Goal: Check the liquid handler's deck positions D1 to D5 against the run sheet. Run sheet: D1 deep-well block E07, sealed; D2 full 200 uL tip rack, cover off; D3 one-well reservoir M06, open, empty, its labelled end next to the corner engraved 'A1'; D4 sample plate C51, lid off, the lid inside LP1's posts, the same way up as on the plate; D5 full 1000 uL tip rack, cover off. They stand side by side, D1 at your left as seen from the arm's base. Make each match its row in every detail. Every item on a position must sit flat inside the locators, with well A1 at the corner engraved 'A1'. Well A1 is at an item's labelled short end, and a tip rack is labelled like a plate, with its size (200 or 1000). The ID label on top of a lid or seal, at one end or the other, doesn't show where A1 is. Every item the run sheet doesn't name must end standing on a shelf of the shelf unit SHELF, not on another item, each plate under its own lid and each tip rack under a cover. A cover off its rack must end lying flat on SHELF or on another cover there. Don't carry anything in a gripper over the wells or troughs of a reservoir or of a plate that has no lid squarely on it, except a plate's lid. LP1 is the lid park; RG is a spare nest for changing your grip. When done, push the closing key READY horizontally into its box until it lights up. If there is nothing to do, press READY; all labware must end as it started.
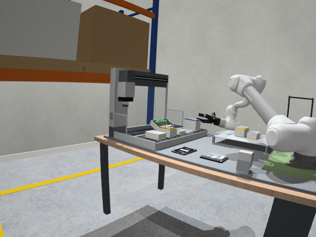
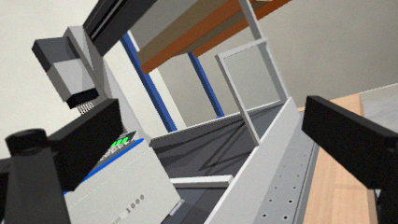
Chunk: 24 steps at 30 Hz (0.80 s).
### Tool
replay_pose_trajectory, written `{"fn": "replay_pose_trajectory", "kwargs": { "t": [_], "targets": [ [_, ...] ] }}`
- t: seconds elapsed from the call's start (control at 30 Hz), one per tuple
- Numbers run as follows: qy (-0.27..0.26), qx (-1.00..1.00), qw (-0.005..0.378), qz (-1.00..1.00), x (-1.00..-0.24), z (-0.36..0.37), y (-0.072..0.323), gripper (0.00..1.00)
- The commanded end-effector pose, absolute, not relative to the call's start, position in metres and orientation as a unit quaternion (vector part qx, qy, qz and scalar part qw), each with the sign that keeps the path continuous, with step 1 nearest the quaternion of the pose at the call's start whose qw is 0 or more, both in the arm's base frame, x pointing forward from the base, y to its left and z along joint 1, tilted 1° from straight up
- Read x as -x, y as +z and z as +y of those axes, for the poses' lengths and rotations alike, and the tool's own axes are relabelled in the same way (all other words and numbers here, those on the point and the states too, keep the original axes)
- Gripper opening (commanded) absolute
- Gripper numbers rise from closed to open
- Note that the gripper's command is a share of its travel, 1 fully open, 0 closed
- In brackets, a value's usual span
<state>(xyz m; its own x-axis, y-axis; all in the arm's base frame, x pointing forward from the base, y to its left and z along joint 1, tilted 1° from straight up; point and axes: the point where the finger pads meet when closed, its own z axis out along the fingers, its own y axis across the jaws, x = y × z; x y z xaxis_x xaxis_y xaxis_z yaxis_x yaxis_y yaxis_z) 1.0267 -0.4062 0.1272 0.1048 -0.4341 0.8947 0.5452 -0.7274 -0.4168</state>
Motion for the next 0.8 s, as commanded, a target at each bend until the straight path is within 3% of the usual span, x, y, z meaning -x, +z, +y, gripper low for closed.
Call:
{"fn": "replay_pose_trajectory", "kwargs": {
  "t": [0.0, 0.77],
  "targets": [
    [-0.657, 0.661, 0.360, -0.043, -1.023, -0.398, 0.132, 0.79],
    [-0.522, 0.803, 0.285, -0.034, -0.979, -0.307, 0.163, 0.79]
  ]
}}
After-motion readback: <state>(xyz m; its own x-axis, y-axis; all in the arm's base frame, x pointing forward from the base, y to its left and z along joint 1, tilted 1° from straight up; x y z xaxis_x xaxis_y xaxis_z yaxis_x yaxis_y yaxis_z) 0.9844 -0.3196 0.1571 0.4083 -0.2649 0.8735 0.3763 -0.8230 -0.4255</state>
